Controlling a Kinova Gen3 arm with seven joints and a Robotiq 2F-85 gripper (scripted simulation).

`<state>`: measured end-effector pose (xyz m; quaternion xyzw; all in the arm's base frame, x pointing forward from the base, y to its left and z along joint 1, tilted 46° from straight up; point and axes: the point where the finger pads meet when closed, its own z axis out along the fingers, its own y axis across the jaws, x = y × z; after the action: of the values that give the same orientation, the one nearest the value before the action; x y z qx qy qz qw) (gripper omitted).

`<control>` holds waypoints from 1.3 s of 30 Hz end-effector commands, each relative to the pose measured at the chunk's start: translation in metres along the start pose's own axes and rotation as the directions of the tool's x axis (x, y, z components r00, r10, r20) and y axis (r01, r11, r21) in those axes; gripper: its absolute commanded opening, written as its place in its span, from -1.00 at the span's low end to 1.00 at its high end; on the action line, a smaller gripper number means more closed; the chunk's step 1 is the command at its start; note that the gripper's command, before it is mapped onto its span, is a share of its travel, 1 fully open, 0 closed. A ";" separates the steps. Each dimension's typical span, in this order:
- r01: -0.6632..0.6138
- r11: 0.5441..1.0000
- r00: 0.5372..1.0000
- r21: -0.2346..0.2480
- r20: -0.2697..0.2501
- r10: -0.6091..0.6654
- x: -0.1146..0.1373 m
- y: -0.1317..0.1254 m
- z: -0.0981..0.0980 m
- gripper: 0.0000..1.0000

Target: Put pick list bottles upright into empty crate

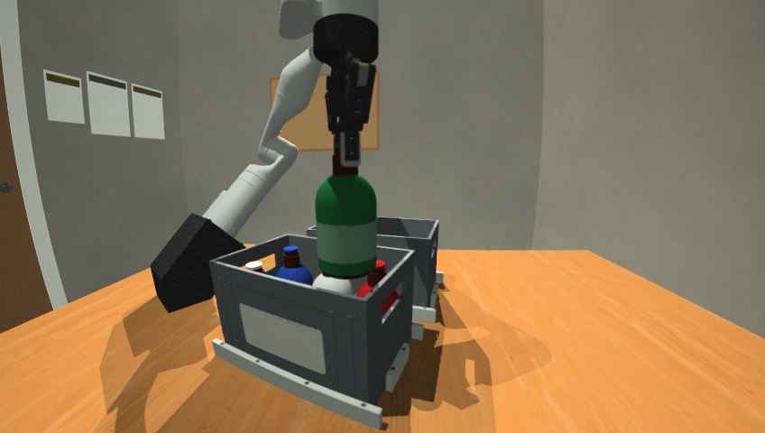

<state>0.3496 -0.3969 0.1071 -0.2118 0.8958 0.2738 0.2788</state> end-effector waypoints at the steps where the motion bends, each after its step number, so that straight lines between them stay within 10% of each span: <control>1: -0.009 1.000 1.000 0.014 -0.004 0.009 0.003 -0.001 -0.008 -0.80; 39: 0.004 1.000 1.000 0.016 0.005 -0.004 -0.009 0.045 -0.005 -0.80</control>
<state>0.3318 -0.3618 0.1249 -0.2101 0.8957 0.2765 0.2778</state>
